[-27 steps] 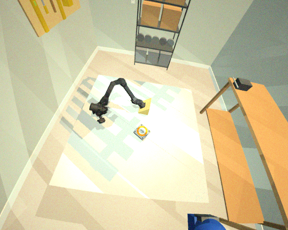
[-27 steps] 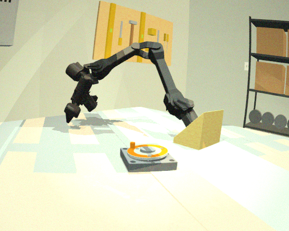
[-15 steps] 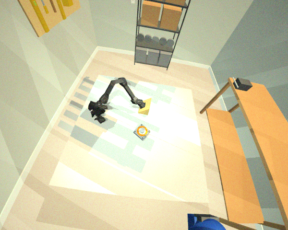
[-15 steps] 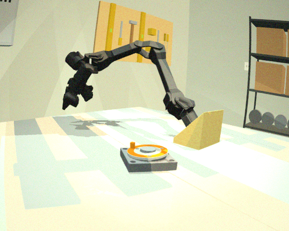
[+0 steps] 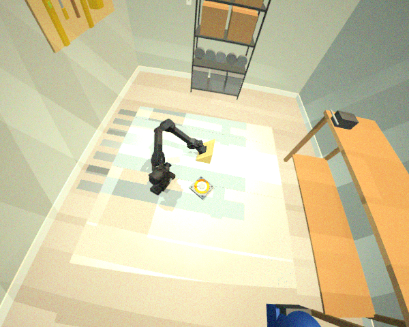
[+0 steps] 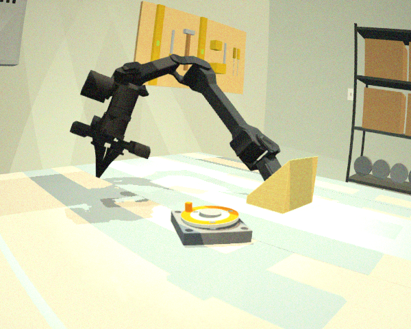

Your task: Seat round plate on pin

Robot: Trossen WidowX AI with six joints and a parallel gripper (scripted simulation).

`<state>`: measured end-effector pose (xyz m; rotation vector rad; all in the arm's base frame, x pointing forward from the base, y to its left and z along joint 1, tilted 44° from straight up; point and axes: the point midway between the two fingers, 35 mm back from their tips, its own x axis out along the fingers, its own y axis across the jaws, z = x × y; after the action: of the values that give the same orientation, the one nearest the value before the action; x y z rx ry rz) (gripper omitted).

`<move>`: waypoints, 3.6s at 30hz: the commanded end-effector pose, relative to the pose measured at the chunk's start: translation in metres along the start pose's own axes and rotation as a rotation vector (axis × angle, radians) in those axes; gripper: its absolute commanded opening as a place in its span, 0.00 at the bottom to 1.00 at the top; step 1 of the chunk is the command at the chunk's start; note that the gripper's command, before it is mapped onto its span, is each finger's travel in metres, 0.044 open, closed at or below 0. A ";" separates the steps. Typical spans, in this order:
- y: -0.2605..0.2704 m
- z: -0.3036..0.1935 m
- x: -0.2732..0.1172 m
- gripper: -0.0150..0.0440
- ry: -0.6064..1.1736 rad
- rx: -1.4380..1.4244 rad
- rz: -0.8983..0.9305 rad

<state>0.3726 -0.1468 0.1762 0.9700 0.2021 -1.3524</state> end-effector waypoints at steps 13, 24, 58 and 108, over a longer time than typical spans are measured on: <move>-0.111 -0.173 -0.055 0.25 0.292 -1.952 -0.256; -0.113 -0.173 -0.049 0.25 0.292 -1.951 -0.256; -0.144 -0.154 -0.015 0.25 0.290 -1.952 -0.258; -0.203 -0.165 -0.041 0.25 0.294 -1.954 -0.259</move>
<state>0.2525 0.0114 0.0092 -0.5775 1.5240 -0.6156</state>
